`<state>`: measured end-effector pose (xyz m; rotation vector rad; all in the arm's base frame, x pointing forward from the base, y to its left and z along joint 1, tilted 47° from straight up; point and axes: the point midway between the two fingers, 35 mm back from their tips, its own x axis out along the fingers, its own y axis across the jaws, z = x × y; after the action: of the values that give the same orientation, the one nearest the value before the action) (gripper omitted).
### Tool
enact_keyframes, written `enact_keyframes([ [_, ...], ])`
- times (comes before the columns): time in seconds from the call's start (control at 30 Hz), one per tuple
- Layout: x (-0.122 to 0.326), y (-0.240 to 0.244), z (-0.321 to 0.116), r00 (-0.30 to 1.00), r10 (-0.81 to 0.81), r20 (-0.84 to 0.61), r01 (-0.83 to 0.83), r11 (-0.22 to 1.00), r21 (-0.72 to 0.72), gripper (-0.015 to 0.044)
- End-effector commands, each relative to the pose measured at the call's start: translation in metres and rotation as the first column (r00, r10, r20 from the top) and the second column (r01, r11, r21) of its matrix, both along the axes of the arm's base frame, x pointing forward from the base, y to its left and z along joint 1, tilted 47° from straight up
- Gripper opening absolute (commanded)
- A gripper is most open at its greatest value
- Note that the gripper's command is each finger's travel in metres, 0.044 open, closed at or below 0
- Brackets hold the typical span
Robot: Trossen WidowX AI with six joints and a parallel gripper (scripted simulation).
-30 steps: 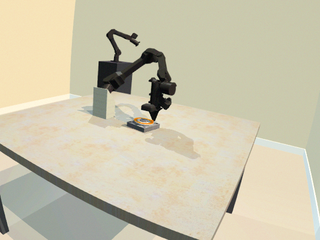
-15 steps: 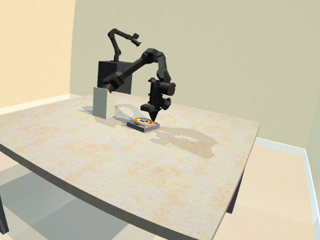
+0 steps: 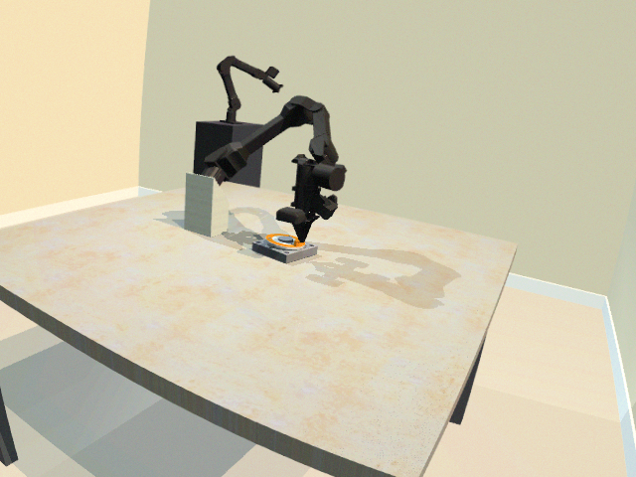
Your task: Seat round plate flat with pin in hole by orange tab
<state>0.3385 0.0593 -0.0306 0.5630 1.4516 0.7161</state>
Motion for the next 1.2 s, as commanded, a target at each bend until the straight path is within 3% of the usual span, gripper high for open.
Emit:
enact_keyframes([
  [0.0,-0.001,-0.005,-0.006,1.0,0.002,-0.003,-0.002,1.0,-0.006,0.0],
  [1.17,-0.028,-0.034,-0.03,1.0,0.002,-0.004,-0.002,1.0,-0.009,0.0],
])
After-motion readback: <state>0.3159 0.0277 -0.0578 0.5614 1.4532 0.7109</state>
